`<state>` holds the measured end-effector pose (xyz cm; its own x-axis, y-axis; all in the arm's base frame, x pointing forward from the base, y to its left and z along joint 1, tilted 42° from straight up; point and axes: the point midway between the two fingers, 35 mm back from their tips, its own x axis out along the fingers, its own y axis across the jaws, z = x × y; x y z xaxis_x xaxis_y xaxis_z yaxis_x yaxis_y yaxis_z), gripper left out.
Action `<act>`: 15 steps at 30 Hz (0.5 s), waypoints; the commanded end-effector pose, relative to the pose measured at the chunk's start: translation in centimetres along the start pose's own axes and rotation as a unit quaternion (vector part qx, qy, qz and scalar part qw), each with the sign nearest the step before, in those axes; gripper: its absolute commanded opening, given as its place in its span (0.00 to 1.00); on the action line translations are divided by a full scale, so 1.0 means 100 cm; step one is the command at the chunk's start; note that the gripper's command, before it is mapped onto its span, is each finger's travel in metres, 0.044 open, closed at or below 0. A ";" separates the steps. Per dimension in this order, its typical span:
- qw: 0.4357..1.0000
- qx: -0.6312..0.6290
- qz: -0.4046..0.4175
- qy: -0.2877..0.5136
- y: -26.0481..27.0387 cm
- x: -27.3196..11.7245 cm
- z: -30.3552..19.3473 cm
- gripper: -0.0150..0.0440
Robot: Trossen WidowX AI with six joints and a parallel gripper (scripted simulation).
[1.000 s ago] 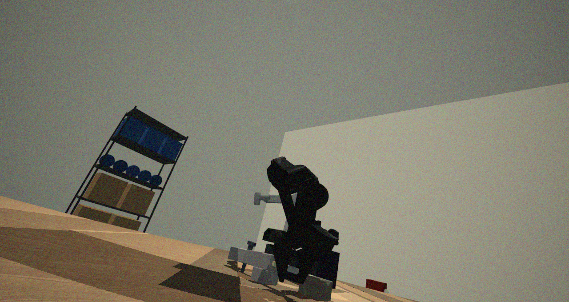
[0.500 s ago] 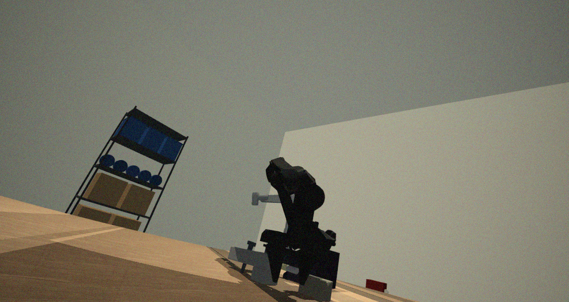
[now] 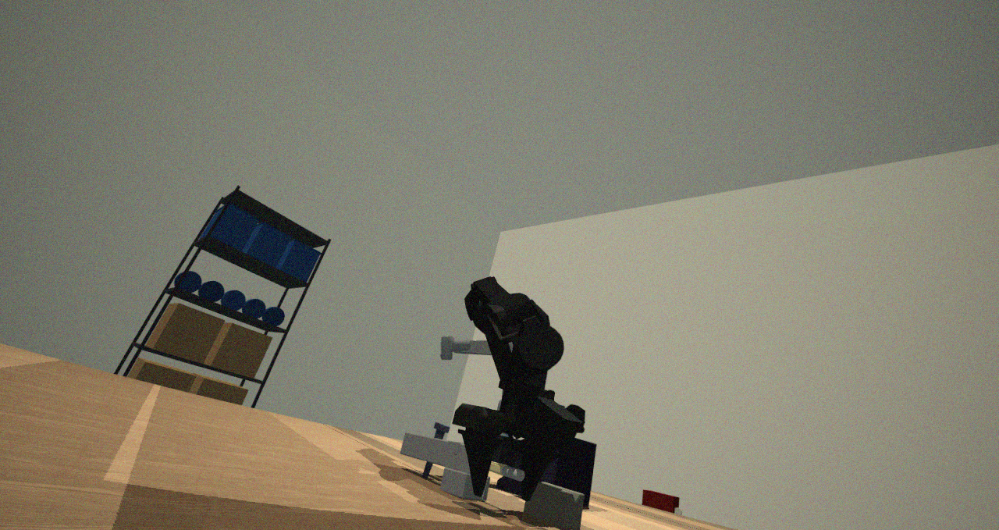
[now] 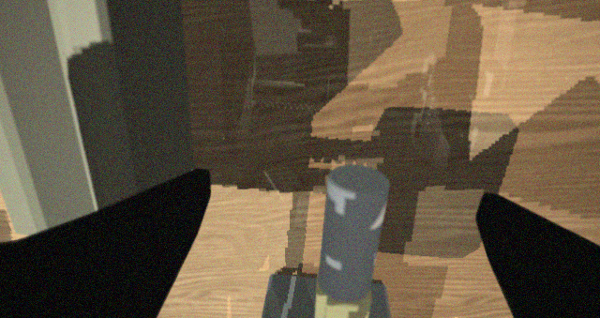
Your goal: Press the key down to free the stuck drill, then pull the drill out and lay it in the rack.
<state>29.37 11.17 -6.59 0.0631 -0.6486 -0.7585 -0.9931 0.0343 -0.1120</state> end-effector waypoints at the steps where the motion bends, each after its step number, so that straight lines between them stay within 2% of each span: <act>1: 1.000 -0.003 -0.001 0.001 0.000 0.001 -0.003 1.00; 2: 1.000 -0.003 -0.001 0.002 0.000 0.002 -0.003 1.00; 15: 1.000 0.000 0.000 0.000 0.000 0.000 -0.001 0.42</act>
<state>29.38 11.06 -6.55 0.0635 -0.6485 -0.7586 -0.9931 0.0343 -0.1124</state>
